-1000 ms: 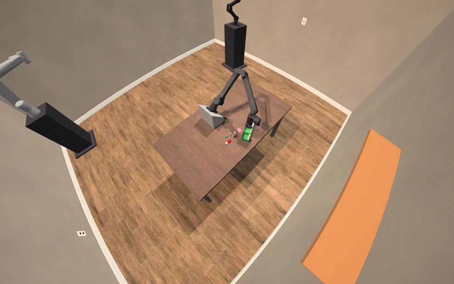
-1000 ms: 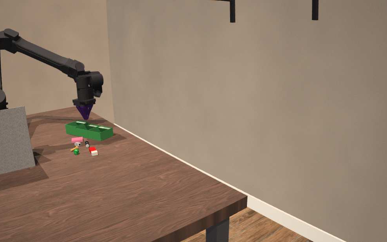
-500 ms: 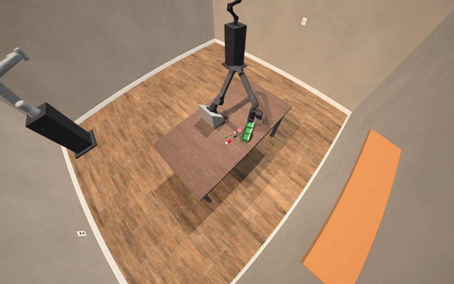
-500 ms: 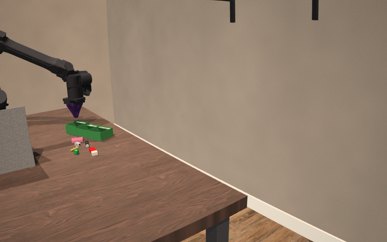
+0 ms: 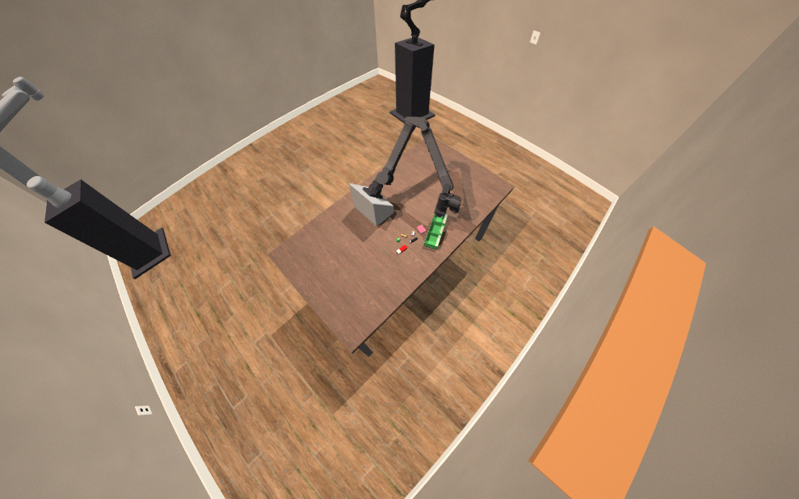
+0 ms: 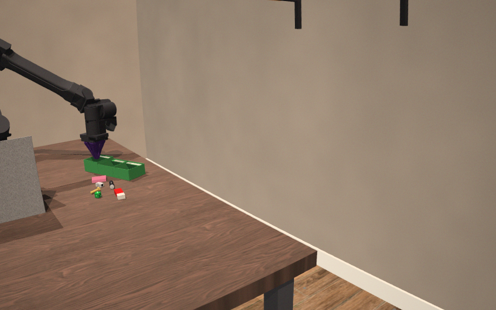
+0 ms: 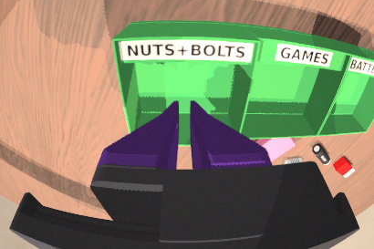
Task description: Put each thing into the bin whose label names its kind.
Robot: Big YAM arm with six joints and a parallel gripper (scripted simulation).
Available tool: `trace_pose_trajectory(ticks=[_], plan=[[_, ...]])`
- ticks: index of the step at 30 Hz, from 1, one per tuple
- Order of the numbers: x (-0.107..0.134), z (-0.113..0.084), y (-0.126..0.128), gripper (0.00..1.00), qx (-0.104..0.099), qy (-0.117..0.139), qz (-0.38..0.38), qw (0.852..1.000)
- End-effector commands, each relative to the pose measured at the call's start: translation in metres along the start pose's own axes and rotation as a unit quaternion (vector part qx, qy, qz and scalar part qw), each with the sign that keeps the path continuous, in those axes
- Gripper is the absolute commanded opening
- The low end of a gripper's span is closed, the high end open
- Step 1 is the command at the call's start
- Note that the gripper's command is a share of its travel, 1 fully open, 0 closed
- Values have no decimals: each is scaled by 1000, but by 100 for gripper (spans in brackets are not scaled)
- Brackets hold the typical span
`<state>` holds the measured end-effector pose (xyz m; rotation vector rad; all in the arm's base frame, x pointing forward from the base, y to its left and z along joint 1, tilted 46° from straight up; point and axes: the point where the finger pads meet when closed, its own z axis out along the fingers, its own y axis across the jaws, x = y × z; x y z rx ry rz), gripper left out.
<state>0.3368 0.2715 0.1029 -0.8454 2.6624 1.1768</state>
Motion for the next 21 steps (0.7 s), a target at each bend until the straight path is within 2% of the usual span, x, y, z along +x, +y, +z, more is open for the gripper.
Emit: trace_pose_trajectory(ticks=[1, 4, 11, 13, 15, 17, 18, 21], plan=[[-21, -4, 7, 8, 4, -20, -9, 1000], [-5, 13, 0, 8, 3, -5, 6, 1000], [-8, 30, 2, 8, 3, -8, 3, 1000], [-17, 21, 10, 8, 3, -22, -10, 1000], [-25, 10, 0, 8, 8, -36, -2, 999], [-25, 10, 0, 8, 8, -36, -2, 999], [-16, 20, 1, 8, 4, -19, -1, 1000], [-16, 20, 1, 8, 4, -19, -1, 1000]])
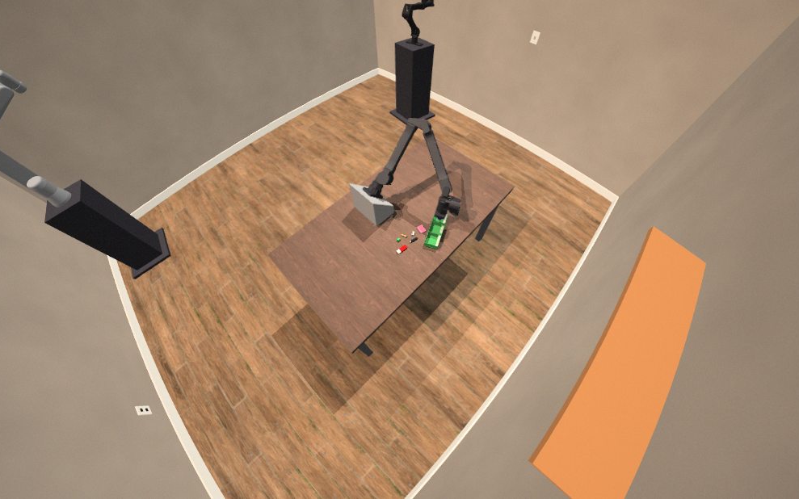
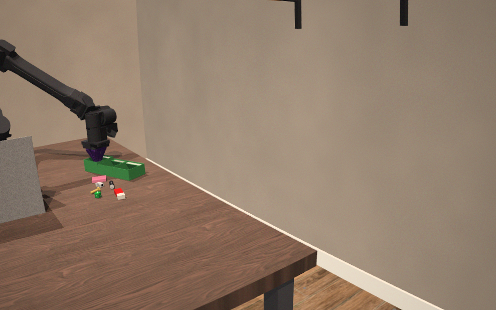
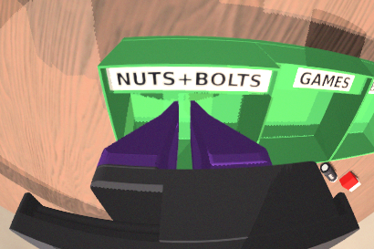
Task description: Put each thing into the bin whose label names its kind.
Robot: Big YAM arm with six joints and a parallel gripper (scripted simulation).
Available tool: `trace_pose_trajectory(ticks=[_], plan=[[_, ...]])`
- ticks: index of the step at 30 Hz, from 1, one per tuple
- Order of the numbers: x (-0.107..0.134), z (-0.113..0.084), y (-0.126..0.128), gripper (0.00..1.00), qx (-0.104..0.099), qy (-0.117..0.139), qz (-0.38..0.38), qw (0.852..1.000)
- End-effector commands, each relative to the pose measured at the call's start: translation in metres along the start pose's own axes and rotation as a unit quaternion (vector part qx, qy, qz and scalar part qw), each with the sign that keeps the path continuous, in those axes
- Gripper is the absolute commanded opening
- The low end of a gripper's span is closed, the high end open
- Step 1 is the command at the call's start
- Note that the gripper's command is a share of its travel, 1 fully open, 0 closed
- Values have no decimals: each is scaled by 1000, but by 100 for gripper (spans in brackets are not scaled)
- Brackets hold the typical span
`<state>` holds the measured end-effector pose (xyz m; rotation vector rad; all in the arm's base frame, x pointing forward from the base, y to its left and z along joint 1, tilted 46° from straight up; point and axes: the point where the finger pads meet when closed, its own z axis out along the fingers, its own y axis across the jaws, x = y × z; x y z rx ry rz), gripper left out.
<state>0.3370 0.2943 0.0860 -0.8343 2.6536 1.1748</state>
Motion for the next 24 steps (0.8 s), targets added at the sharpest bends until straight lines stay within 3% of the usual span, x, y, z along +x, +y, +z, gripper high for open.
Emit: trace_pose_trajectory(ticks=[1, 2, 3, 7, 8, 9, 24], plan=[[-11, -7, -1, 8, 3, -12, -1, 1000], [-13, -8, -9, 8, 6, -14, 12, 1000], [-11, -7, -1, 8, 3, -12, -1, 1000], [-15, -9, -10, 8, 6, -16, 12, 1000], [-11, -7, -1, 8, 3, -12, -1, 1000], [-16, -10, -9, 8, 6, -17, 11, 1000], [-17, -13, -8, 8, 6, -18, 6, 1000]])
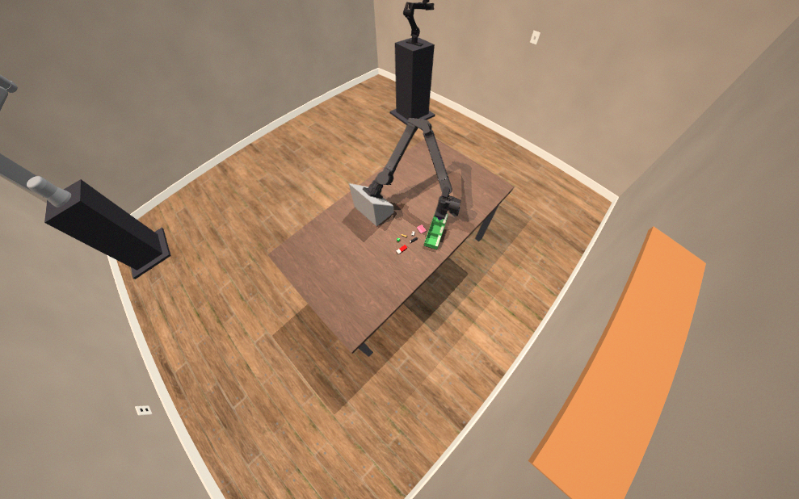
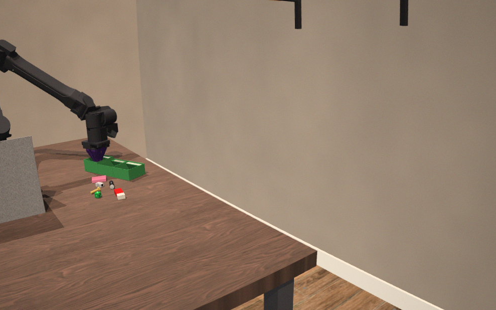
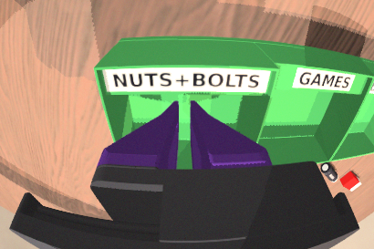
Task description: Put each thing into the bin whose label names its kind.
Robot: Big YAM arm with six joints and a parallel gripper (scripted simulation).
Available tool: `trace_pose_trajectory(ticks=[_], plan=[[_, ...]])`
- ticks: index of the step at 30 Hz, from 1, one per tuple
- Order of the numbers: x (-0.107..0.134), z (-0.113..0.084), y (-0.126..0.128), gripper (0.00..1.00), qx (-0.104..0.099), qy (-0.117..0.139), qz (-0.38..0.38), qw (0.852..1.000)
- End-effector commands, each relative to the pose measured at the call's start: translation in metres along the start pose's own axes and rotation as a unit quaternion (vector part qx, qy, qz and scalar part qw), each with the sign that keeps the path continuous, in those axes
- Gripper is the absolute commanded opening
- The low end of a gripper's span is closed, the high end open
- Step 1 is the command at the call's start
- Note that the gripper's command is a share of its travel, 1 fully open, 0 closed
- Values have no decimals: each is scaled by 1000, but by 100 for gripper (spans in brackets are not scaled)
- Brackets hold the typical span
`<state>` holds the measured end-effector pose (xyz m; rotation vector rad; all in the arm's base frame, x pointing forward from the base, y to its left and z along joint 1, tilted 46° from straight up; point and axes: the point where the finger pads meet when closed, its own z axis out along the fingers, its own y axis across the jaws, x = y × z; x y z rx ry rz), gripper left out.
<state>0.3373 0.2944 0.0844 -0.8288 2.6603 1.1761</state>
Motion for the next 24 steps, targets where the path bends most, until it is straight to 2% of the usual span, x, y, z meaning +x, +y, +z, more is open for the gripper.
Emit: trace_pose_trajectory(ticks=[1, 24], plan=[[-17, -14, -6, 8, 6, -19, 3, 1000], [-17, -14, -7, 8, 6, -18, -1, 1000]])
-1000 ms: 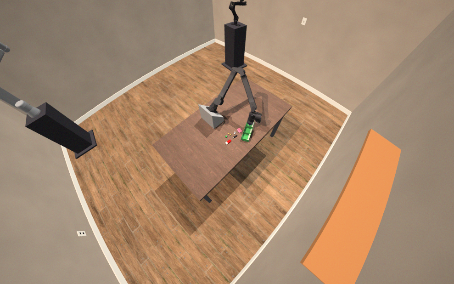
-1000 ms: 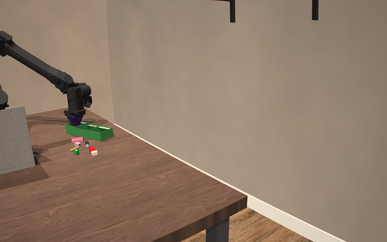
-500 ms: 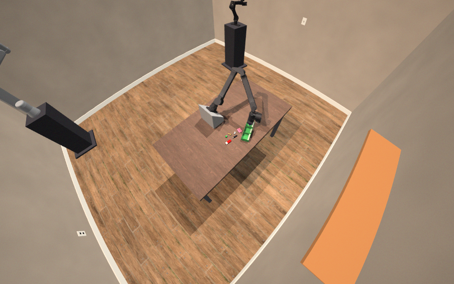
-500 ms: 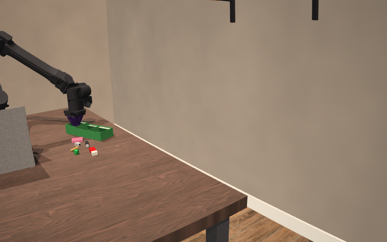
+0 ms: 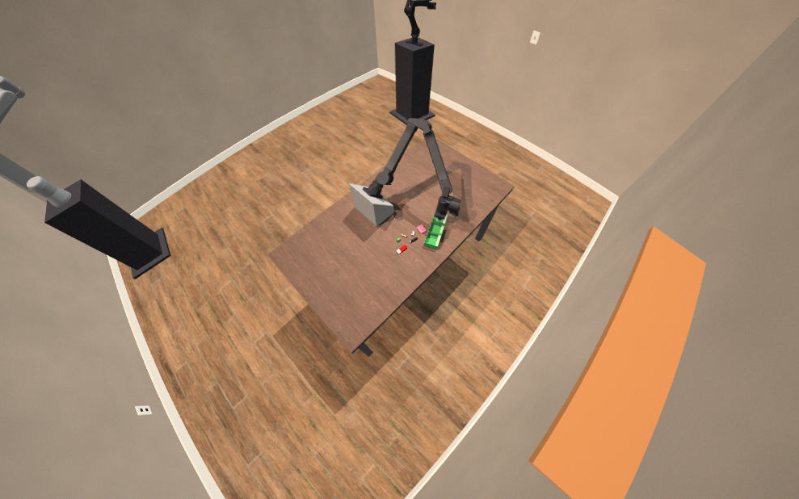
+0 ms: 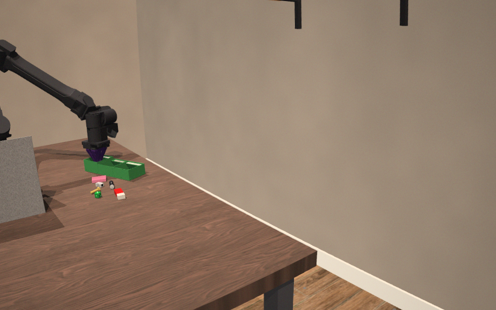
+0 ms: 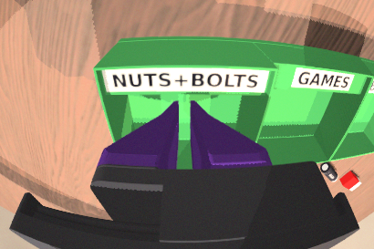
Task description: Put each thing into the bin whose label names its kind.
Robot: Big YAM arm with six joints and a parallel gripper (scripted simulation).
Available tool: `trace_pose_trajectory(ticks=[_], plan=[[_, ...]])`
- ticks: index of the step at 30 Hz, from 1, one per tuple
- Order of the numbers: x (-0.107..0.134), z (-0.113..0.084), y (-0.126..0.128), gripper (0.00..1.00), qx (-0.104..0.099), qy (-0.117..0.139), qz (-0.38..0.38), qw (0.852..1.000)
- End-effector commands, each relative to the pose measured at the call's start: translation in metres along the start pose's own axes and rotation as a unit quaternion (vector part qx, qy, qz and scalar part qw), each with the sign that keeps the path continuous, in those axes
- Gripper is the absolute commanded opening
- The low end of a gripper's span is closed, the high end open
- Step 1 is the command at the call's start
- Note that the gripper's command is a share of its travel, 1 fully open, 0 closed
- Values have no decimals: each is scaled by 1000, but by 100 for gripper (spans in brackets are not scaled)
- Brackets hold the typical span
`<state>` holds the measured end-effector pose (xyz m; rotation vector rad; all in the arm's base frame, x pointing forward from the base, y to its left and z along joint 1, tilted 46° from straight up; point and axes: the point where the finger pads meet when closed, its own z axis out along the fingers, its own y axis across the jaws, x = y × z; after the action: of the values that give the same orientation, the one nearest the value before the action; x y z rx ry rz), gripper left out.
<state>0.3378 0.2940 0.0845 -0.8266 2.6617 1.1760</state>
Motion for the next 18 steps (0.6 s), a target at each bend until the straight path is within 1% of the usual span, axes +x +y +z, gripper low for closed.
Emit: trace_pose_trajectory(ticks=[1, 2, 8, 12, 14, 17, 18], plan=[[-20, -19, -3, 8, 6, -22, -7, 1000], [-22, -24, 0, 8, 6, -27, -12, 1000], [-22, -32, 1, 8, 5, -27, -12, 1000], [-17, -34, -2, 8, 5, -22, -8, 1000], [-21, -40, 1, 8, 5, -26, -12, 1000], [-21, -39, -2, 8, 5, -23, -9, 1000], [-21, -42, 0, 8, 5, -25, -11, 1000]])
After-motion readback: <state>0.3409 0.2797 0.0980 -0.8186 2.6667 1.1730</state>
